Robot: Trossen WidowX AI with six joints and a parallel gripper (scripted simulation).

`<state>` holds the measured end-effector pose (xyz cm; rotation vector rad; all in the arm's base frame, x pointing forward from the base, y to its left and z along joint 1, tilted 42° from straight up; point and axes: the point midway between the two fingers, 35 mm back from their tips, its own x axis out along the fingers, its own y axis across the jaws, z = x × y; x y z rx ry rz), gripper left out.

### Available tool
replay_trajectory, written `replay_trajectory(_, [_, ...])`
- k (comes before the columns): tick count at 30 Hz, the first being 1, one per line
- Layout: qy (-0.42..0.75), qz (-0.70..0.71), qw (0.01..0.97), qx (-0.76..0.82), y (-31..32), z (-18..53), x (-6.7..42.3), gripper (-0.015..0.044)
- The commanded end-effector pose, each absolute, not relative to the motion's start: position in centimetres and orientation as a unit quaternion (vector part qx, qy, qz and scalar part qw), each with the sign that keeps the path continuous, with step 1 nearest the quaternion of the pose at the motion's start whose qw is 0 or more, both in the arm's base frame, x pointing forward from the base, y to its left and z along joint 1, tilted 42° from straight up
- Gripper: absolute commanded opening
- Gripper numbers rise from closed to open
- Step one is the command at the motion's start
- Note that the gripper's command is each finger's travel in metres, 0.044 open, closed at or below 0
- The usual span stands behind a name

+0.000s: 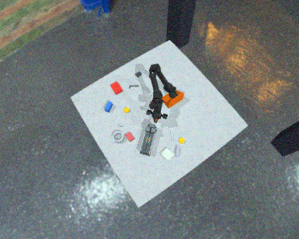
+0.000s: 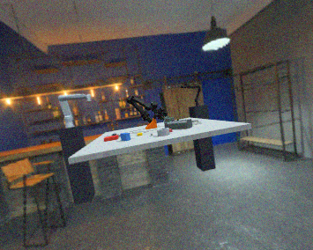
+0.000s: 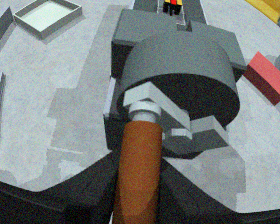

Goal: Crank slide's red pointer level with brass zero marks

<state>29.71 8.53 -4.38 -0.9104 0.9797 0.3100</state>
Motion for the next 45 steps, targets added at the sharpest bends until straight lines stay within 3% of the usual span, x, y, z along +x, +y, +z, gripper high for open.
replay_trajectory(1, [0.455, 0.146, 0.771, -0.421, 8.5, -4.9, 29.5, 0.0000])
replay_trajectory(45, [0.455, 0.145, 0.771, -0.422, 6.9, -7.1, 29.3, 0.0000])
